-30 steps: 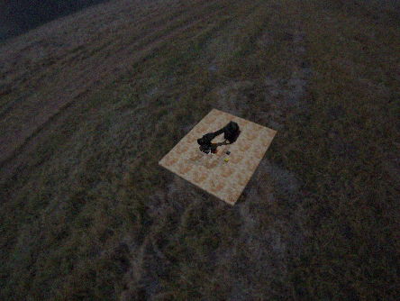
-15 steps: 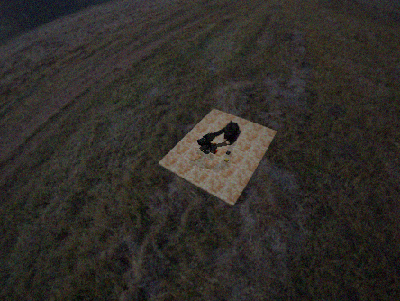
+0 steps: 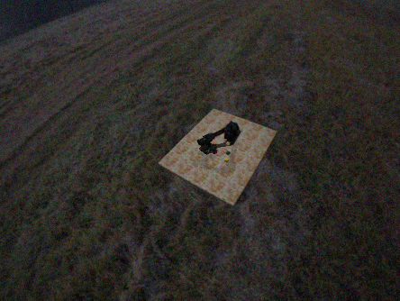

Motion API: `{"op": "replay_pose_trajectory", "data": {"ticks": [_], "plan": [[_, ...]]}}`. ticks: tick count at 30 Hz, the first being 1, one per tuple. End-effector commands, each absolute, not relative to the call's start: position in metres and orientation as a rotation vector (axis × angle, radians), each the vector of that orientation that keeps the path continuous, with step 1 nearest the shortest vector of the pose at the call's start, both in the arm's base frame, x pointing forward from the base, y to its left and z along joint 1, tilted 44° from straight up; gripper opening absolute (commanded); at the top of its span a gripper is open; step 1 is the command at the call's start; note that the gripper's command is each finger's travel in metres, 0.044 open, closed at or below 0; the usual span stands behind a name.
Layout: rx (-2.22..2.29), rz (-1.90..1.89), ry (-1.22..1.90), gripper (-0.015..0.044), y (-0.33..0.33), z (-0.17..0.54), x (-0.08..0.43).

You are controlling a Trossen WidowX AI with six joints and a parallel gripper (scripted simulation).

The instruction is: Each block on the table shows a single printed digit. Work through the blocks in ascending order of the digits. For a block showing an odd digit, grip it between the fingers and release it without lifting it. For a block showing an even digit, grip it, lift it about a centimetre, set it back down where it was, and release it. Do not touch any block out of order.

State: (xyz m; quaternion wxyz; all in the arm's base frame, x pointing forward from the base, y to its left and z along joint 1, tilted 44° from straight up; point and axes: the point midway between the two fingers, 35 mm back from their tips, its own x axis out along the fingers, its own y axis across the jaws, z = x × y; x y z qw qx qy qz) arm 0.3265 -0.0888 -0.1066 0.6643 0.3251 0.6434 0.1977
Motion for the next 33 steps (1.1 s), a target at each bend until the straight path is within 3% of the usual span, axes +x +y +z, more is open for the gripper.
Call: {"op": "replay_pose_trajectory", "data": {"ticks": [1, 33], "plan": [[0.742, 0.446, 1.453, 0.012, -0.0881, -0.1072, 0.3265], [0.741, 0.437, 1.454, 0.012, -0.0937, -0.1032, 0.3267]]}}
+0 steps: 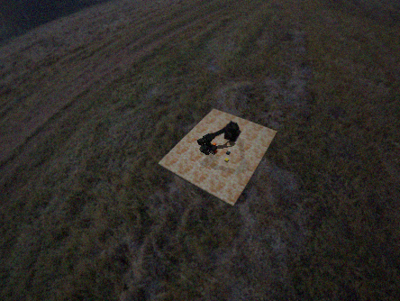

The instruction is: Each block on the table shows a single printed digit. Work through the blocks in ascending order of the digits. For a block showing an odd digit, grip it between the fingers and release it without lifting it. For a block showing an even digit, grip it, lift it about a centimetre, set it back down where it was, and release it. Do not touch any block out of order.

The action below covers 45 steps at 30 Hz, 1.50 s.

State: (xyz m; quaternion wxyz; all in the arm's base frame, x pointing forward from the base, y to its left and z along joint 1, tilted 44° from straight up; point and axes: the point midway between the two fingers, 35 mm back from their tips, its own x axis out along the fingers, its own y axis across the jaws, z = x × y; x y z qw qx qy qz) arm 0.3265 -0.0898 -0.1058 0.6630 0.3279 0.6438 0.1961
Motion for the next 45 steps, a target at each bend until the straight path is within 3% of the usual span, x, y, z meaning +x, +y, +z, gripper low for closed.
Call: {"op": "replay_pose_trajectory", "data": {"ticks": [1, 40, 45], "plan": [[0.741, 0.438, 1.454, 0.012, -0.094, -0.102, 0.326], [0.742, 0.446, 1.453, 0.012, -0.088, -0.107, 0.326], [0.742, 0.446, 1.453, 0.0251, -0.088, -0.107, 0.326]]}}
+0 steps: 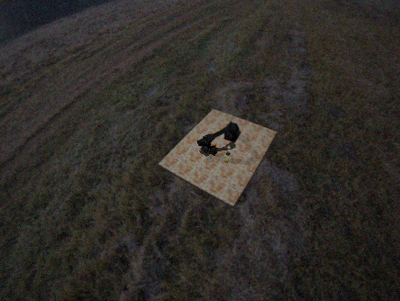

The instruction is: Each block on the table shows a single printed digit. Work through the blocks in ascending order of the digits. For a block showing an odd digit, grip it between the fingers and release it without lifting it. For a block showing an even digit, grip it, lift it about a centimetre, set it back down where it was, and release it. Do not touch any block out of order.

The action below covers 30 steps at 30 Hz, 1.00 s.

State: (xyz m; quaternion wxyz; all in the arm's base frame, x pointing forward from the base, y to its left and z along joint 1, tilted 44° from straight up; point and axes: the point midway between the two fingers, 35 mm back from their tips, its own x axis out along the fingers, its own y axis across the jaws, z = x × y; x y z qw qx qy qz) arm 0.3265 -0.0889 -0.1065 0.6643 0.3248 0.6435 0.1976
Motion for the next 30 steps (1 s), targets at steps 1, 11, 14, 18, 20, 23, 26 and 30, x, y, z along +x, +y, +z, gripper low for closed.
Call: {"op": "replay_pose_trajectory", "data": {"ticks": [1, 11, 14, 18, 20, 23, 26, 30], "plan": [[0.742, 0.446, 1.453, 0.0278, -0.088, -0.107, 0.326], [0.741, 0.444, 1.454, 0.04, -0.105, -0.09, 0.325], [0.741, 0.444, 1.454, 0.04, -0.113, -0.081, 0.323], [0.74, 0.444, 1.454, 0.04, -0.112, -0.078, 0.324], [0.738, 0.44, 1.455, 0.04, -0.104, -0.057, 0.329], [0.736, 0.433, 1.457, 0.04, -0.081, -0.01, 0.335], [0.735, 0.43, 1.458, 0.04, -0.055, 0.035, 0.334], [0.737, 0.432, 1.457, 0.04, -0.018, 0.091, 0.321]]}}
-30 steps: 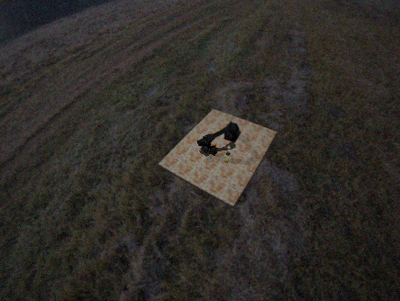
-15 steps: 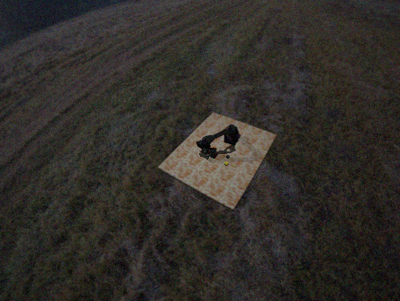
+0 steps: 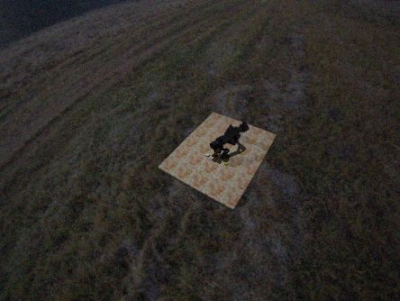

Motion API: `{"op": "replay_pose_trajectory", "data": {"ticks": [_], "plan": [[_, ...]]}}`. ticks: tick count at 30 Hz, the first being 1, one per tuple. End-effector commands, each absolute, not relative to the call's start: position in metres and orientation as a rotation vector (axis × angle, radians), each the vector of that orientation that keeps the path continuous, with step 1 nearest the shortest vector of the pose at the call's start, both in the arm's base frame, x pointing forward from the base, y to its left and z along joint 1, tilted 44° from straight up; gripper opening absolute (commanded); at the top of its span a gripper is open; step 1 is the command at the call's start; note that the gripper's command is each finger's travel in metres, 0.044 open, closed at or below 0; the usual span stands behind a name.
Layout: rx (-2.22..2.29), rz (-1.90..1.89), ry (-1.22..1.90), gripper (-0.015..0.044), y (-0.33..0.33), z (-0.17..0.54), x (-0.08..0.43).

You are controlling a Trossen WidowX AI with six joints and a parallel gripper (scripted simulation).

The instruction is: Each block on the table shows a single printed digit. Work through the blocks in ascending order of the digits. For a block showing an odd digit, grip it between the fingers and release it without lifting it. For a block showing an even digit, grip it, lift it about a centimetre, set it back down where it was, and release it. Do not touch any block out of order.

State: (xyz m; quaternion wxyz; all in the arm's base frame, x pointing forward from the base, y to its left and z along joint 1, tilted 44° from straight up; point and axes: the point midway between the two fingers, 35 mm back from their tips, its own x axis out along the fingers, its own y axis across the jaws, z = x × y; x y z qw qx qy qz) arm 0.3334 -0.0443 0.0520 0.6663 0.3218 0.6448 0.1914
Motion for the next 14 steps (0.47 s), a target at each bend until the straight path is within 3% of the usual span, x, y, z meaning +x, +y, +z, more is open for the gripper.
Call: {"op": "replay_pose_trajectory", "data": {"ticks": [1, 7, 14], "plan": [[0.738, 0.433, 1.457, 0.04, -0.009, 0.104, 0.316], [0.749, 0.448, 1.457, 0.04, 0.043, 0.17, 0.272], [0.75, 0.451, 1.457, 0.04, 0.048, 0.176, 0.265]]}}
